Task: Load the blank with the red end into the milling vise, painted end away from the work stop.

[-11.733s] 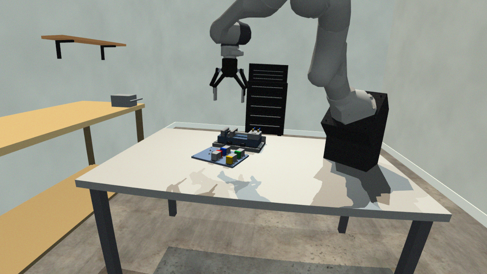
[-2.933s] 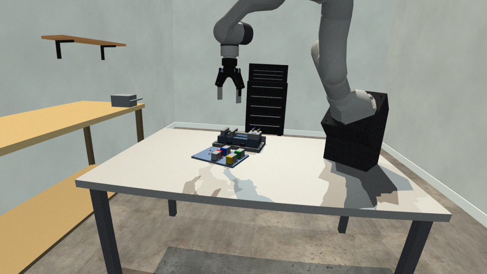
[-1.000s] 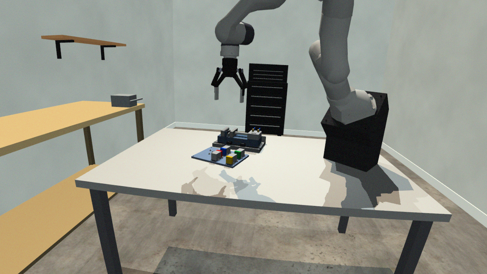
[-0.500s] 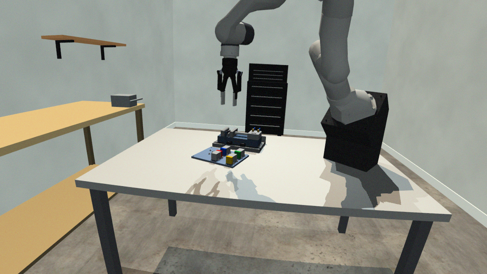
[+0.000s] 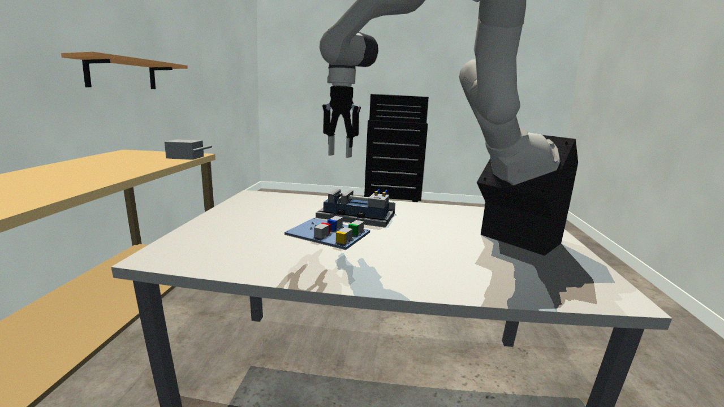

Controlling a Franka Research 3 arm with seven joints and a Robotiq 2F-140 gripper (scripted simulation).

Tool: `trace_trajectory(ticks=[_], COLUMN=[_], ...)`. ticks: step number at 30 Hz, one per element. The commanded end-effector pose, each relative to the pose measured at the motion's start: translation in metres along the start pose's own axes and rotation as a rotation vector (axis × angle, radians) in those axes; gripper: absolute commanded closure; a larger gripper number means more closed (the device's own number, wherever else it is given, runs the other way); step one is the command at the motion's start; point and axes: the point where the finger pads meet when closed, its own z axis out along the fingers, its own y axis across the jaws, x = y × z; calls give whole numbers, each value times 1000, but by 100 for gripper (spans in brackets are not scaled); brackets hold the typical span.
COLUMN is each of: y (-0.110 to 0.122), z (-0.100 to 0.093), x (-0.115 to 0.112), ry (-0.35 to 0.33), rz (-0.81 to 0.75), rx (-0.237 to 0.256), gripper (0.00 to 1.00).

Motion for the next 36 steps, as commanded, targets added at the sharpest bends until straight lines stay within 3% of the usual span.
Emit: trace_trajectory(ticks=[1, 22, 27, 36], y=[0, 0, -10, -10], z=[0, 0, 48, 48], x=[0, 0, -12, -12], ry=[0, 0, 1, 1], rz=[0, 0, -11, -11], rx=[0, 0, 2, 2], gripper=[59, 59, 59, 59])
